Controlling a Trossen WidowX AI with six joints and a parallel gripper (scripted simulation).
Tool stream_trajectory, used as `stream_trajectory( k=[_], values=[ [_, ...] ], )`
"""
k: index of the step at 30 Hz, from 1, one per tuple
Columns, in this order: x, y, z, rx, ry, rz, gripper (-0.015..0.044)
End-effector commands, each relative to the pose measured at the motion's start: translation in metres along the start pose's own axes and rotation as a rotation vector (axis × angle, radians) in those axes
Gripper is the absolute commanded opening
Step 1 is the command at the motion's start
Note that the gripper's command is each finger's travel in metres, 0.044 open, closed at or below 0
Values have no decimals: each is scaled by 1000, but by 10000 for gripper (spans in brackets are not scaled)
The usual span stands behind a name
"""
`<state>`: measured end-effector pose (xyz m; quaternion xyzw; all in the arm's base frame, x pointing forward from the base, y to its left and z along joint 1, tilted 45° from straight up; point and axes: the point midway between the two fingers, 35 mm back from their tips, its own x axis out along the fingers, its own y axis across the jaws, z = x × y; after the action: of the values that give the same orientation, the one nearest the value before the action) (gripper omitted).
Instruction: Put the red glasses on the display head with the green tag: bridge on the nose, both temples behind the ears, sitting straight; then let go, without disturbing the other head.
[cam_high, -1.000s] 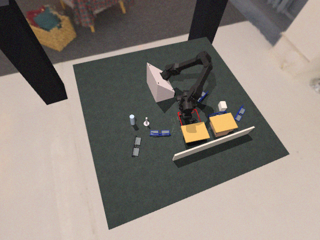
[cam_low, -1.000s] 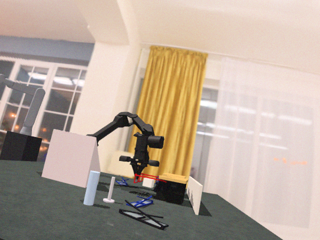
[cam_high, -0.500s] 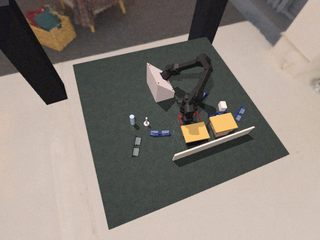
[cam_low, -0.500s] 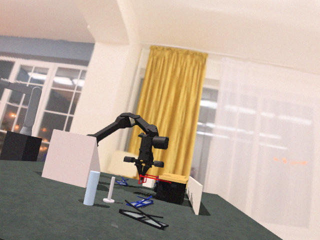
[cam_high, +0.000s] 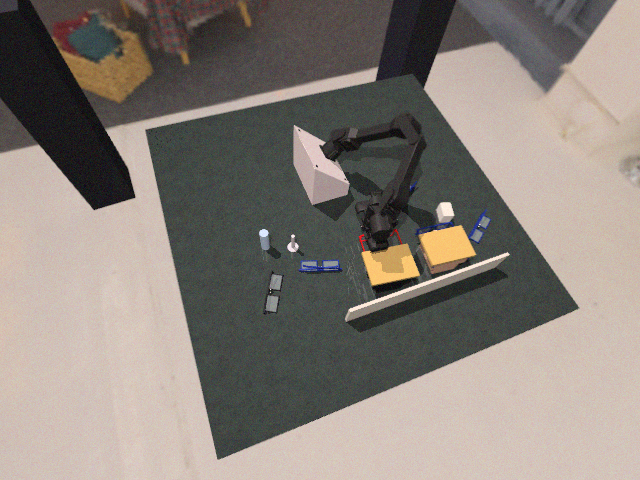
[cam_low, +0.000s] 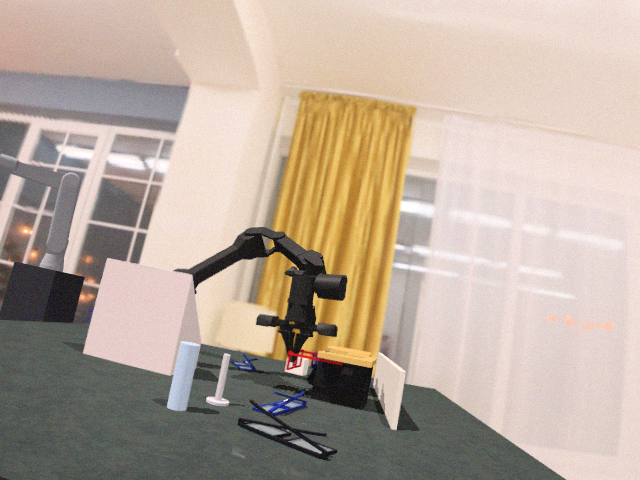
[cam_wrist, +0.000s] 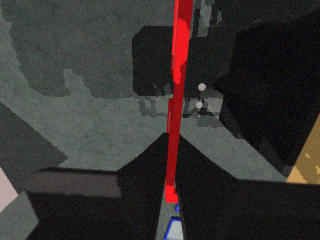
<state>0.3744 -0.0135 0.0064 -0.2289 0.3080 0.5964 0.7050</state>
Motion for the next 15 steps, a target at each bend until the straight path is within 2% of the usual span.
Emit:
stream_trajectory(
  k=[1, 15],
  values=[
    [2, -6, 0, 6, -5, 4, 0],
    [4, -27, 0, 5, -5, 3, 0]
  ],
)
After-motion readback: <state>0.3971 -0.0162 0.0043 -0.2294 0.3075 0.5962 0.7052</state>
